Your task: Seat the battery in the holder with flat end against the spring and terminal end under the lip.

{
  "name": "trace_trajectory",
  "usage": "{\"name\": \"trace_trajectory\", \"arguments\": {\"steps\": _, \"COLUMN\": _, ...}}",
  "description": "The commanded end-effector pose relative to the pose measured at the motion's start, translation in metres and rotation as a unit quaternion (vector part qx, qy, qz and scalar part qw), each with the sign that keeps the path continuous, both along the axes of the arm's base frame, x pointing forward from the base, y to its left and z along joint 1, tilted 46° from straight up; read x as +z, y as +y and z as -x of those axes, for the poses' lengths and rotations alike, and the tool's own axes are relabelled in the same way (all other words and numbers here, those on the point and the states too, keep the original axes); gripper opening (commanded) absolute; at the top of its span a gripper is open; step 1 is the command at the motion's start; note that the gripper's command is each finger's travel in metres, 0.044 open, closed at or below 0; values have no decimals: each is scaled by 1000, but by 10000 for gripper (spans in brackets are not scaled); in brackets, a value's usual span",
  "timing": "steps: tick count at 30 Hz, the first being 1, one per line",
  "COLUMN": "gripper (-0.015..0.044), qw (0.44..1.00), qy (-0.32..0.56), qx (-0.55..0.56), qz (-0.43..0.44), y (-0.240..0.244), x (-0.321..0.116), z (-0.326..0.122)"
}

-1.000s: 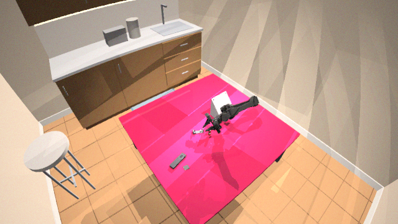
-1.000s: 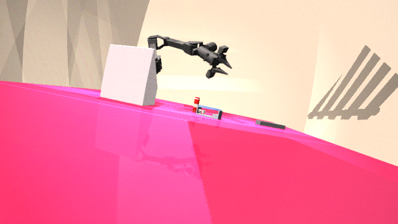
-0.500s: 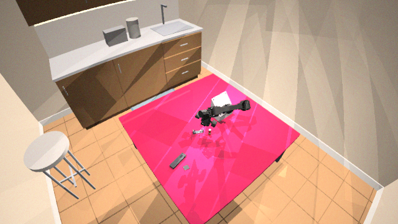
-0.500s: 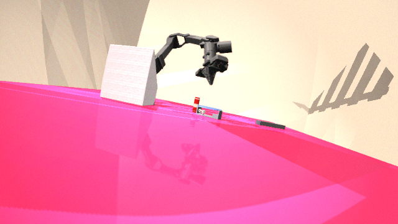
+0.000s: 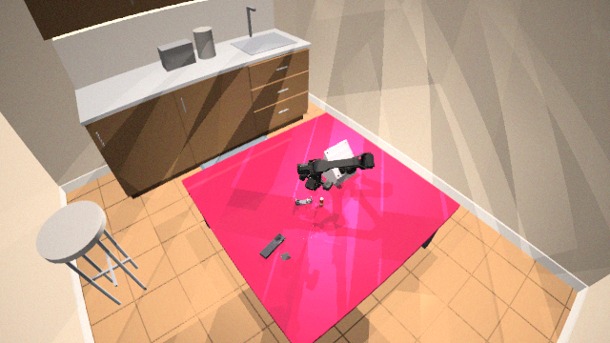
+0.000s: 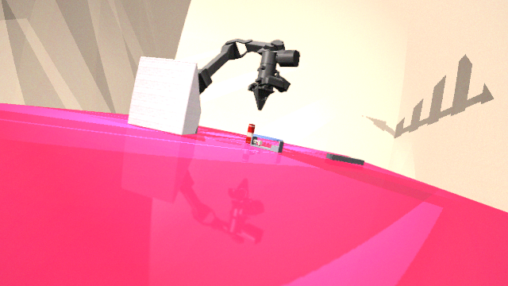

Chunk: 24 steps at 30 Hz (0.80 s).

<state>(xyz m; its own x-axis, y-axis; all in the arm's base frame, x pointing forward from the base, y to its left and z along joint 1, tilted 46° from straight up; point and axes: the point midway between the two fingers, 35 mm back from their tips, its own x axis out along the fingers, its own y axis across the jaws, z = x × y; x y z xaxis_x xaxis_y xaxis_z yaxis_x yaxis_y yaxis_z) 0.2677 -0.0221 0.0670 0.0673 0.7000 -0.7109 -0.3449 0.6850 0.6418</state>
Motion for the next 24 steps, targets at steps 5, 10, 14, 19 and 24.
{"name": "trace_trajectory", "arguments": {"steps": 5, "gripper": 0, "qw": 1000, "qy": 5, "qx": -1, "qz": -8, "y": 45, "x": -43, "z": -3}}
{"name": "trace_trajectory", "arguments": {"steps": 10, "gripper": 0, "qw": 1000, "qy": 5, "qx": 0, "qz": -9, "y": 55, "x": -51, "z": -2}}
{"name": "trace_trajectory", "arguments": {"steps": 14, "gripper": 0, "qw": 1000, "qy": 5, "qx": 0, "qz": -9, "y": 57, "x": -49, "z": -2}}
{"name": "trace_trajectory", "arguments": {"steps": 19, "gripper": 0, "qw": 1000, "qy": 5, "qx": 0, "qz": -9, "y": 62, "x": -44, "z": 0}}
{"name": "trace_trajectory", "arguments": {"steps": 24, "gripper": 0, "qw": 1000, "qy": 5, "qx": 0, "qz": -9, "y": 68, "x": -38, "z": 2}}
